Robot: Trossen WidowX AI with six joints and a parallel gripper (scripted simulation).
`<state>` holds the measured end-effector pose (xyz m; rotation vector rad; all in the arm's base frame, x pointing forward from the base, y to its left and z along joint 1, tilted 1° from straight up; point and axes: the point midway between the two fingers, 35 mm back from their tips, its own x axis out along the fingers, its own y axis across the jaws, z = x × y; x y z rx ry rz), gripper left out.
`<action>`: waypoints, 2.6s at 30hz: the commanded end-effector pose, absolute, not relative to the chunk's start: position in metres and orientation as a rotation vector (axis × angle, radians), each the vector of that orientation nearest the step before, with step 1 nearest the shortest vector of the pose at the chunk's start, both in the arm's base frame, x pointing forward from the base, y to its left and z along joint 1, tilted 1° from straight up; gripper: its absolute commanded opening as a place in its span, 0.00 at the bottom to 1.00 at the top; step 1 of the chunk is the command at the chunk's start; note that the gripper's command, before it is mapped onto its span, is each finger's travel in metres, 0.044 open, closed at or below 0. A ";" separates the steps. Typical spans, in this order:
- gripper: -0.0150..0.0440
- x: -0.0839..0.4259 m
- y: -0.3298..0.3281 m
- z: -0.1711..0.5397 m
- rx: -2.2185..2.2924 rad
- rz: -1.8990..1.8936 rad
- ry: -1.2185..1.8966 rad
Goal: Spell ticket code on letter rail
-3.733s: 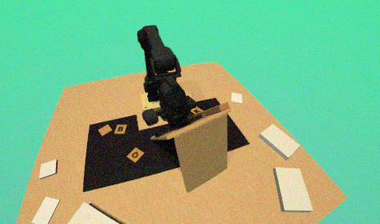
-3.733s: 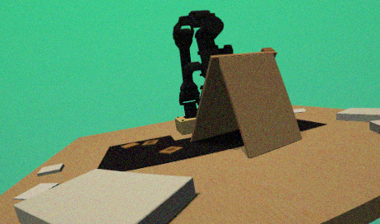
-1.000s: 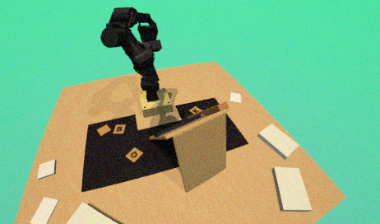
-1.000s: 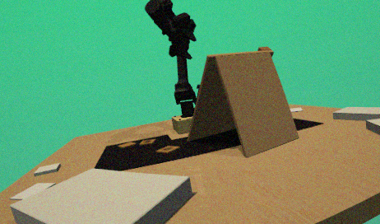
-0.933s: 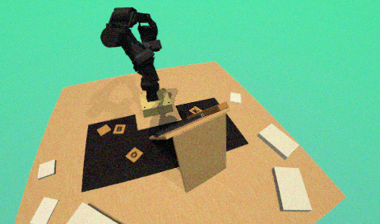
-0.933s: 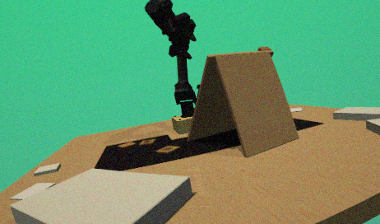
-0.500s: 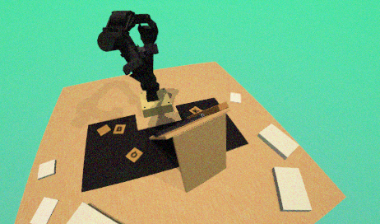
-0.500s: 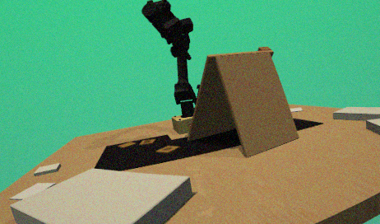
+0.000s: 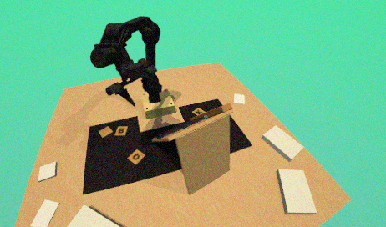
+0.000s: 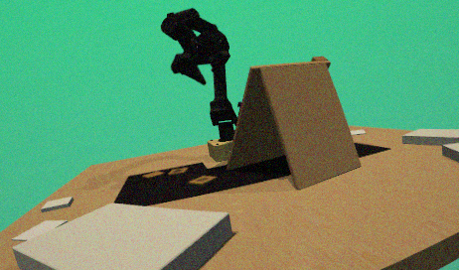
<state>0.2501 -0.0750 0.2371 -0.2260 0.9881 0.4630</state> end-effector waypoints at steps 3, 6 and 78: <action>0.83 0.242 -0.129 0.175 0.638 -0.235 1.201; 0.83 0.239 -0.136 0.166 0.780 -0.366 1.200; 0.83 0.140 -0.211 0.009 2.380 -2.327 -0.369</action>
